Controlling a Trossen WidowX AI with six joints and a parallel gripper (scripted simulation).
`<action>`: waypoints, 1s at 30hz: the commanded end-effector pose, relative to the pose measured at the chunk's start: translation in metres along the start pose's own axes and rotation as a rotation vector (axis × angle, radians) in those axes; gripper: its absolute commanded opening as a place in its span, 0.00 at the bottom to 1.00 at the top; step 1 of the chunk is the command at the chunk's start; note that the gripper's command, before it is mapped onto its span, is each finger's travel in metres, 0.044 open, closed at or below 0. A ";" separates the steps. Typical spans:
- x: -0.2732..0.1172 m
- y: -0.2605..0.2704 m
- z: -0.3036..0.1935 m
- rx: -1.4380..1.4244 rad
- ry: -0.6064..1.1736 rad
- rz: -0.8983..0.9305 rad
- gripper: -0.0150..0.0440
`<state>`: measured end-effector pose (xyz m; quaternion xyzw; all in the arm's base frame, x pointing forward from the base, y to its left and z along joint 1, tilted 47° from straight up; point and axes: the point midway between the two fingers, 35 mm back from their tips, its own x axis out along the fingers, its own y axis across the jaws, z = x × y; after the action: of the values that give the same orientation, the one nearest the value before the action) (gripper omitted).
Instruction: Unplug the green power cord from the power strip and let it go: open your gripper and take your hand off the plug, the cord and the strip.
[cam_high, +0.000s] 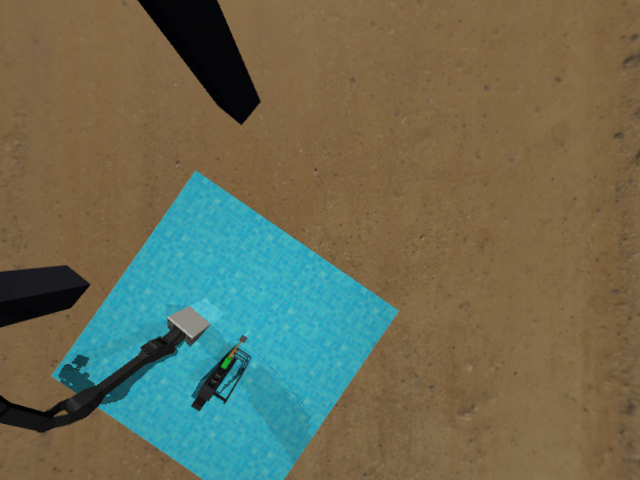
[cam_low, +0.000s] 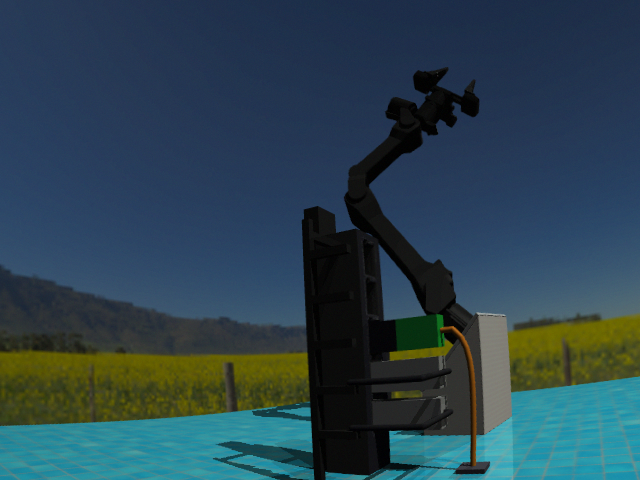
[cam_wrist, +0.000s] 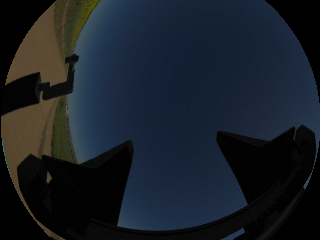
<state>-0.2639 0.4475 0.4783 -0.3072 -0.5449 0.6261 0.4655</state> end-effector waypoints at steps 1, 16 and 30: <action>0.001 0.002 -0.002 0.000 0.006 0.005 0.89; -0.004 0.124 -0.221 0.083 0.519 0.347 0.53; -0.113 0.214 -0.395 0.200 1.014 0.646 0.53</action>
<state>0.0380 0.5226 0.2049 -0.6404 -0.1372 0.5780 0.4868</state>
